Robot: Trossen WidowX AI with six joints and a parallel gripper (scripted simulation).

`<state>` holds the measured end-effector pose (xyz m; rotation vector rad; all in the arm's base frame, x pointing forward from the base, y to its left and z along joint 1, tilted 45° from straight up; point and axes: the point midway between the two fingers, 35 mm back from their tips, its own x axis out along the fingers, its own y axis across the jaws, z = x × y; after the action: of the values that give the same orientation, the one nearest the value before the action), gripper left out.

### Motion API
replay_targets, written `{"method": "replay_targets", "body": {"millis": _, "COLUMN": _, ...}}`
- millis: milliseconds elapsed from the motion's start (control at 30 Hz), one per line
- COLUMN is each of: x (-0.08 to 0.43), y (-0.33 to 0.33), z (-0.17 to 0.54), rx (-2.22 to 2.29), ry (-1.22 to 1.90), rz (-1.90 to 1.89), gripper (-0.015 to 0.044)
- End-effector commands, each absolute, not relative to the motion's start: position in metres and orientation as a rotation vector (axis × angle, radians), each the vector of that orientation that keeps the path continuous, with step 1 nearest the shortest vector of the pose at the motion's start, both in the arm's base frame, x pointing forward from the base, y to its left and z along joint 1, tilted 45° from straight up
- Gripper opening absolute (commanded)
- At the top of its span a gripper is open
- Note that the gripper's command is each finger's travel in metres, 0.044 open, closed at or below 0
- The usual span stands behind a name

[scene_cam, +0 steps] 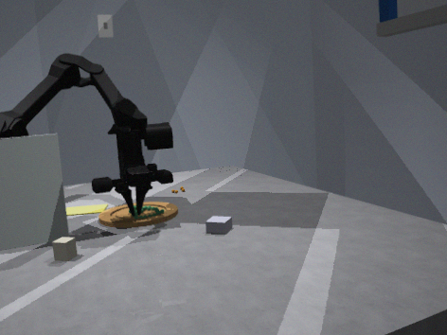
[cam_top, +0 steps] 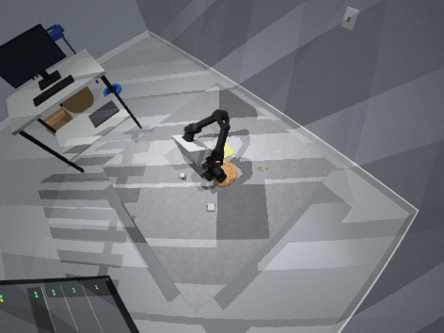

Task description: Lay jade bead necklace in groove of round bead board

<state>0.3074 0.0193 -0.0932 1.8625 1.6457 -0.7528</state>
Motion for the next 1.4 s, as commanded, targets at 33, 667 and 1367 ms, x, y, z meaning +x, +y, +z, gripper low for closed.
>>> {"method": "replay_targets", "body": {"millis": 33, "x": 0.307, "y": 0.018, "z": -0.092, "rx": 1.866, "ry": 1.647, "rz": -0.754, "gripper": 0.0}}
{"method": "replay_targets", "body": {"millis": 667, "x": 0.292, "y": 0.011, "z": -0.095, "rx": 1.872, "ry": 1.651, "rz": -0.758, "gripper": 0.0}}
{"method": "replay_targets", "body": {"millis": 1367, "x": 0.295, "y": 0.014, "z": -0.098, "rx": 1.867, "ry": 1.647, "rz": -0.75, "gripper": 0.0184}}
